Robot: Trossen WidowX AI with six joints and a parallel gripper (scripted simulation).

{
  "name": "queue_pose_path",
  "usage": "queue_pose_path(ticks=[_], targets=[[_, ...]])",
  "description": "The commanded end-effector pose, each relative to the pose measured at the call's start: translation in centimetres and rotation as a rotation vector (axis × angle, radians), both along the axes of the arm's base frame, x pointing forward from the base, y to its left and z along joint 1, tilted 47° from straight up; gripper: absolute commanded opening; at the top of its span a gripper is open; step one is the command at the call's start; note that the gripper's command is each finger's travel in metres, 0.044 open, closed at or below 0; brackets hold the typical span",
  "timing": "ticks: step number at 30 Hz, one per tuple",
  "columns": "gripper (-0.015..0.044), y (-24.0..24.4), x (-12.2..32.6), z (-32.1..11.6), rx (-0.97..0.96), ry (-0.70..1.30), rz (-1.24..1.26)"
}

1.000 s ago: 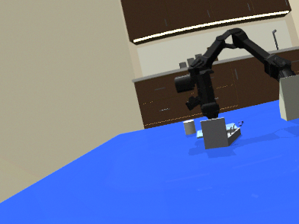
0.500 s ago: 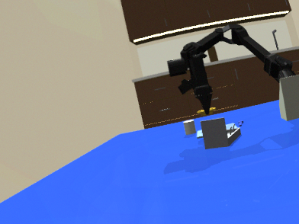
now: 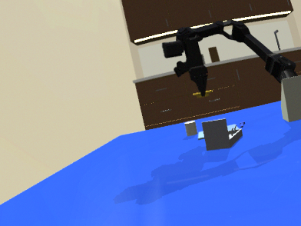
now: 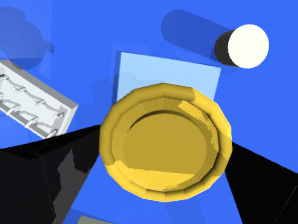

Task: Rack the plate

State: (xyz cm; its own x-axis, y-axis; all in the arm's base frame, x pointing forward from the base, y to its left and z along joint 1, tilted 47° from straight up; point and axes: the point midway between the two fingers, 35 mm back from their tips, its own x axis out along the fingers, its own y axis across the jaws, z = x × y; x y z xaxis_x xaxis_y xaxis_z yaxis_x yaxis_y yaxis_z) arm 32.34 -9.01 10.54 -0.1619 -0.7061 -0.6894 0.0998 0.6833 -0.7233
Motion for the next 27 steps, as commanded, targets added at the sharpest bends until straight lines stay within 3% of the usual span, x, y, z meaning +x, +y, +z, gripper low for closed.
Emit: queue_pose_path(ticks=[1, 11, 27], targets=[[0.0, 1.1, 0.3, 1.0, 0.001, -0.002, -0.004], [0.0, 3.0, 0.7, 2.6, -0.007, -0.003, -0.01], [0.0, 12.1, -5.1, -5.4, -0.074, -0.311, -0.313]])
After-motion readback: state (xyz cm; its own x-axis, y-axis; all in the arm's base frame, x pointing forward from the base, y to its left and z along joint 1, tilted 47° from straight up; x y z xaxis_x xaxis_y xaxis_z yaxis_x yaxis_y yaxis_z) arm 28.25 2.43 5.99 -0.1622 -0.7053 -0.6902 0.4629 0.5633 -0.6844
